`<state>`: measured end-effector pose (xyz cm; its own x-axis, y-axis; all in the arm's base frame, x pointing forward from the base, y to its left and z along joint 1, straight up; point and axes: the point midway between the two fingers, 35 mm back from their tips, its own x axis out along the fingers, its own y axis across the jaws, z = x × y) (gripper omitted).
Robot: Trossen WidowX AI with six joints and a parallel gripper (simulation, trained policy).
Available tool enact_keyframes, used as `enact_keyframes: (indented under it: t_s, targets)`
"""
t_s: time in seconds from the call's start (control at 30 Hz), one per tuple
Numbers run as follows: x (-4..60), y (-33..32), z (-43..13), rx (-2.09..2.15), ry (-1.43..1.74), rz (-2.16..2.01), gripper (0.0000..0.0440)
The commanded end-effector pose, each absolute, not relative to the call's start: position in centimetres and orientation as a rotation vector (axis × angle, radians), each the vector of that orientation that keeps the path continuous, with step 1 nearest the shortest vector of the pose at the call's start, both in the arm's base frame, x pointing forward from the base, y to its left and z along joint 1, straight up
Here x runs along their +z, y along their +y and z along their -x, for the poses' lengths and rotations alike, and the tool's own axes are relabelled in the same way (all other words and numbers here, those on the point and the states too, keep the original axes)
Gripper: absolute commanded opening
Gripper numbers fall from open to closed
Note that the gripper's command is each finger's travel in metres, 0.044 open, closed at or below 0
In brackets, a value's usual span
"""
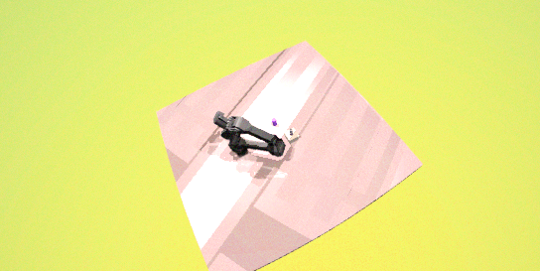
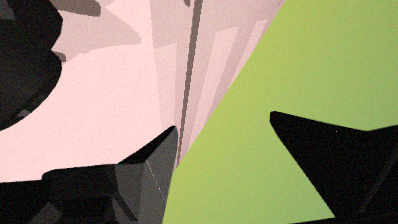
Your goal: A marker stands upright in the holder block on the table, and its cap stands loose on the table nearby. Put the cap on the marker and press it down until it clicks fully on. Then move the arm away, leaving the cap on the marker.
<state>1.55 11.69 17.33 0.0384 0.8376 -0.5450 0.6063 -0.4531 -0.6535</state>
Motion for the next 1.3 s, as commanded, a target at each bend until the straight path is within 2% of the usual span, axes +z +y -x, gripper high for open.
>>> enact_keyframes:
  t_s: [0.0, 0.2, 0.27, 1.27]
  targets:
    - [17.4, 11.7, -1.6, 1.378, -1.474, 2.075, 0.0374]
    - [17.8, 11.6, -1.7, 1.399, -1.413, 2.103, 0.0221]
    - [17.8, 11.5, -1.7, 1.410, -1.392, 2.114, 0.0198]
    - [19.5, 11.6, -2.5, 1.530, -1.081, 2.279, 0.0264]
